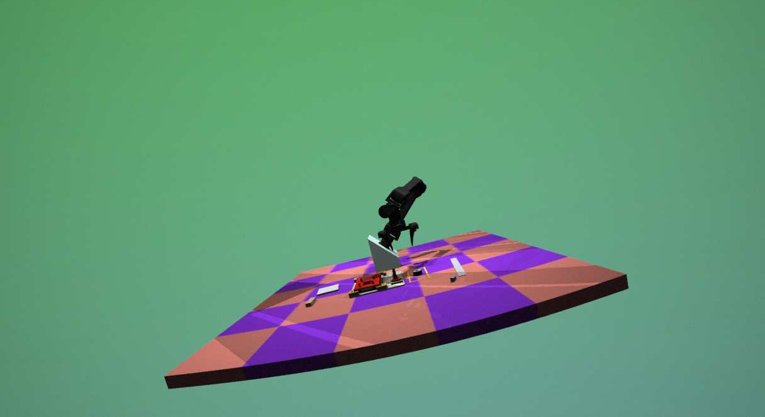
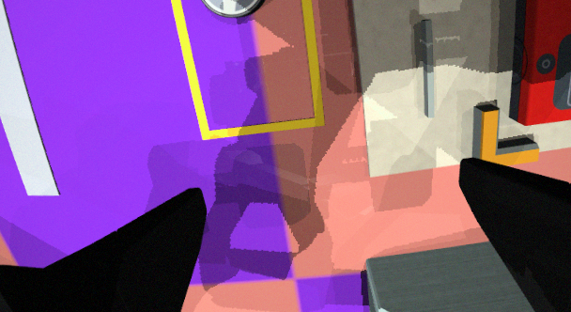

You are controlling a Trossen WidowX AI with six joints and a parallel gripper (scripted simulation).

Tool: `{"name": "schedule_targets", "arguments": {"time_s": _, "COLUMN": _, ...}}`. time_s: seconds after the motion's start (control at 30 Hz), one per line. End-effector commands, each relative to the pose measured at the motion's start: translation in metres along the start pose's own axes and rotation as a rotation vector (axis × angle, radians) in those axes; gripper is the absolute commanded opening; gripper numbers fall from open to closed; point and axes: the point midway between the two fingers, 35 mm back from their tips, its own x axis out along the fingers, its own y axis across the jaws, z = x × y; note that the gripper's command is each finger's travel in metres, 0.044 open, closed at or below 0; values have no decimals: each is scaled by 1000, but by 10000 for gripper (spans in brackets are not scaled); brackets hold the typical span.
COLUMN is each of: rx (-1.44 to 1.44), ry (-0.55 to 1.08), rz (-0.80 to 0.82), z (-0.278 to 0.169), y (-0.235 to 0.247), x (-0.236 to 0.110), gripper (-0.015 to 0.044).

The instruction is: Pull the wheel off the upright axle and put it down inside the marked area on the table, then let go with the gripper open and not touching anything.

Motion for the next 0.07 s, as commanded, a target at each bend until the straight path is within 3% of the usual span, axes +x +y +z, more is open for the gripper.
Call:
{"name": "schedule_targets", "arguments": {"time_s": 0.0, "rx": -3, "ry": 3, "rz": -6, "z": -1, "y": -1, "x": 0, "gripper": 440}}
{"name": "schedule_targets", "arguments": {"time_s": 0.03, "rx": -3, "ry": 3, "rz": -6, "z": -1, "y": -1, "x": 0, "gripper": 440}}
